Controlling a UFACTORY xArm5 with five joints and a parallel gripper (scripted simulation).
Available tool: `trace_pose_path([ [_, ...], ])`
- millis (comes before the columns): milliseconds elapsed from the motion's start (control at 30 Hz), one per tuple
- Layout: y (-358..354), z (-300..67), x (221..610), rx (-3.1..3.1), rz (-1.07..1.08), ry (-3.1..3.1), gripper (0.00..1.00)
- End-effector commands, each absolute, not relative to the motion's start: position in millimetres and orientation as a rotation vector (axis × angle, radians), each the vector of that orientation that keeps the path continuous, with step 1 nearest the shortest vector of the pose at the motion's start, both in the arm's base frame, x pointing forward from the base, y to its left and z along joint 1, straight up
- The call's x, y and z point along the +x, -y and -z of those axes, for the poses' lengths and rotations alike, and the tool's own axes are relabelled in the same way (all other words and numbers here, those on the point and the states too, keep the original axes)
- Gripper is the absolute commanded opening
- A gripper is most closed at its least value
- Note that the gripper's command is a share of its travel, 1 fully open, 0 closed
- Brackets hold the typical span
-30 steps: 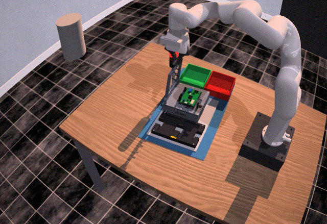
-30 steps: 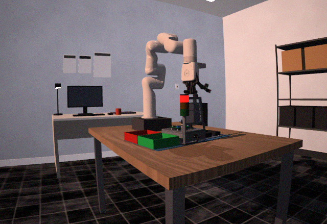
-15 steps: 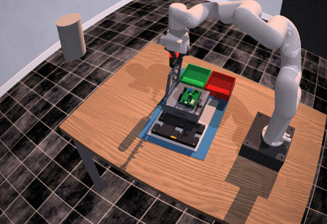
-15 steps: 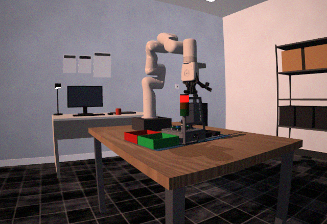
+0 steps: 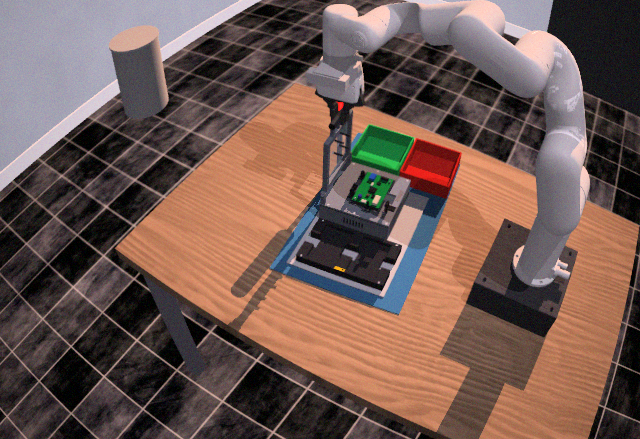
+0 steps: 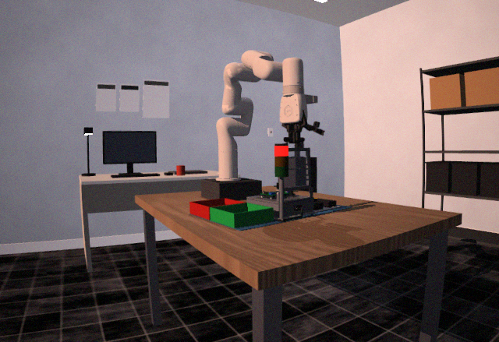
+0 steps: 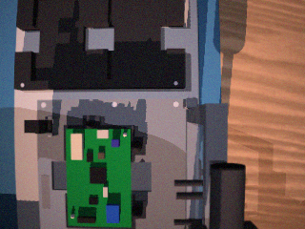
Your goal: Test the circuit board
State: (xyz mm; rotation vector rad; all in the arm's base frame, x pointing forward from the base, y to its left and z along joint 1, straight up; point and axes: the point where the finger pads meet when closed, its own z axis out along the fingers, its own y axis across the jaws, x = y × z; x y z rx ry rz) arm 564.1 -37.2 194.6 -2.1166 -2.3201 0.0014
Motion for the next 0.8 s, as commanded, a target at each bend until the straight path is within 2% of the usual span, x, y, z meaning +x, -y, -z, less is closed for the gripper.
trace_pose_path([
  [0,35.8,-197.7,581.0,-2.119,0.003,2.323,0.00],
  [333,34.1,-196.5,599.8,-2.119,0.003,2.323,0.00],
  [733,33.9,-196.3,601.8,-2.119,0.003,2.323,0.00],
  [767,33.9,-196.3,601.8,-2.119,0.003,2.323,0.52],
])
